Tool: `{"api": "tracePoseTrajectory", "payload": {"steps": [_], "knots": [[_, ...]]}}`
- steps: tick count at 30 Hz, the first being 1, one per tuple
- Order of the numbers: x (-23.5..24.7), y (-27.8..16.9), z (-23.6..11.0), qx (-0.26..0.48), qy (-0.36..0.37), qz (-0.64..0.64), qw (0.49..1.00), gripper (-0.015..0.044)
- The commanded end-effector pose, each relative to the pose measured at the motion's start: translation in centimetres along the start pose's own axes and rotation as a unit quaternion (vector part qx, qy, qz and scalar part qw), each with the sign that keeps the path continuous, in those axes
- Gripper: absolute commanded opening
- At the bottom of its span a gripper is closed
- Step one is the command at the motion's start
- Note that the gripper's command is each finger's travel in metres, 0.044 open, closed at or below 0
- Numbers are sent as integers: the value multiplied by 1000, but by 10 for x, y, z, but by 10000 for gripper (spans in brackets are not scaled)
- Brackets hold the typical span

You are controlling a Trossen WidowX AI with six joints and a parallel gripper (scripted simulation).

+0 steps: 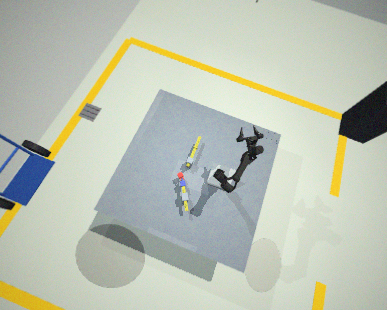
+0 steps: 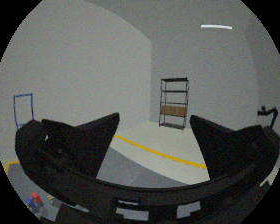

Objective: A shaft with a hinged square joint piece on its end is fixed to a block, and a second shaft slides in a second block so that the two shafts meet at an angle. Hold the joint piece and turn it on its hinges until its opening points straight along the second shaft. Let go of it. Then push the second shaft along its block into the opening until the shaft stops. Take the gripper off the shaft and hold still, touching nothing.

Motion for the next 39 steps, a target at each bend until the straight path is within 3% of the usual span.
{"api": "tracePoseTrajectory", "payload": {"steps": [1,20,29,39], "knots": [[34,-10,27,51,39,-15,998,440],[201,-74,103,266,195,-61,942,440],[285,-114,103,371,248,-98,890,440],[368,-163,78,475,296,-154,814,440]]}}
Point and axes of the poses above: the point midway between the two fingers, 35 mm back from their tips, its own z axis out along the fingers, its own x axis across the jaws, y = z × x, the point moved 5 cm from there along -z, back along the fingers, and after that the axes turned 7 degrees about z, right-handed, at the moved point
